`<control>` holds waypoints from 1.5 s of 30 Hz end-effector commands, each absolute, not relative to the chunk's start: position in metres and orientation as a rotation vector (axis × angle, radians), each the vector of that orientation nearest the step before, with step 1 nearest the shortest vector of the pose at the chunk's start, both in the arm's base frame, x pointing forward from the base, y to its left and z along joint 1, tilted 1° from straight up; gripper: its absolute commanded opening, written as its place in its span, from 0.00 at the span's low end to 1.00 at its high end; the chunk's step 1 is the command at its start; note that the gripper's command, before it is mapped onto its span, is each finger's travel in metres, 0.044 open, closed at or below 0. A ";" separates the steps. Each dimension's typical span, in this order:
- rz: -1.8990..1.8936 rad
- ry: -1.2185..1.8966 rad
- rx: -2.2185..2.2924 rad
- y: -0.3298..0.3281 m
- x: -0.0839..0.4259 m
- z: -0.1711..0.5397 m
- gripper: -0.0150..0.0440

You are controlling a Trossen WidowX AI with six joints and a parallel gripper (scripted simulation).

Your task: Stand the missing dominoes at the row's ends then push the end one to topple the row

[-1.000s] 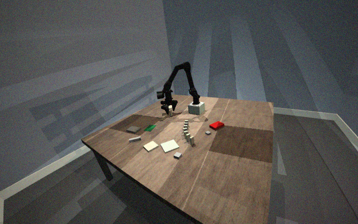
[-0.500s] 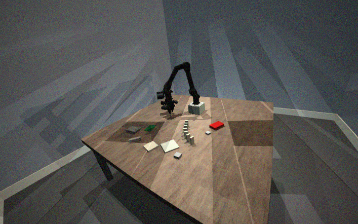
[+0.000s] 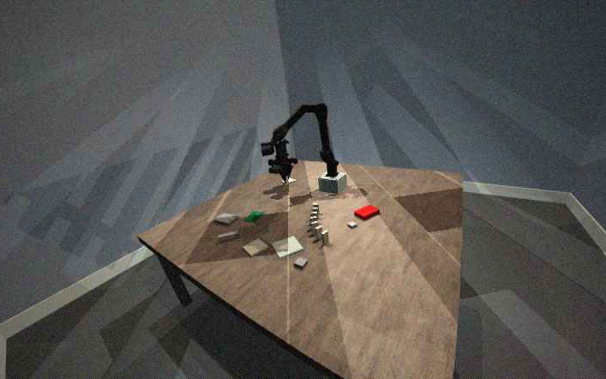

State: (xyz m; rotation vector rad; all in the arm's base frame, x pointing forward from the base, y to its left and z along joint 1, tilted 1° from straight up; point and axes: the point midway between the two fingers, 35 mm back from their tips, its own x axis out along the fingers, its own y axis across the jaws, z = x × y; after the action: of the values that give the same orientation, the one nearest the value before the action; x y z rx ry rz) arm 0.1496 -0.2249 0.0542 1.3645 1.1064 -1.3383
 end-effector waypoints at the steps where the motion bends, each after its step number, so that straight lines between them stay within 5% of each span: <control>1: -1.334 1.090 1.357 -0.218 0.144 0.116 0.44; 11: -1.287 1.125 1.309 -0.213 0.151 0.117 0.44; 22: -0.455 1.492 0.470 -0.112 0.242 0.119 0.44; 31: 0.204 1.528 -0.195 -0.008 0.271 0.121 0.44; 45: 0.217 1.527 -0.208 -0.006 0.274 0.112 0.44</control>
State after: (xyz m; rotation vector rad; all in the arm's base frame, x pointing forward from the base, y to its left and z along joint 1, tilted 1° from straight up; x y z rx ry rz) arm 0.2714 -0.0074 0.1203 -0.1962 1.5244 0.2047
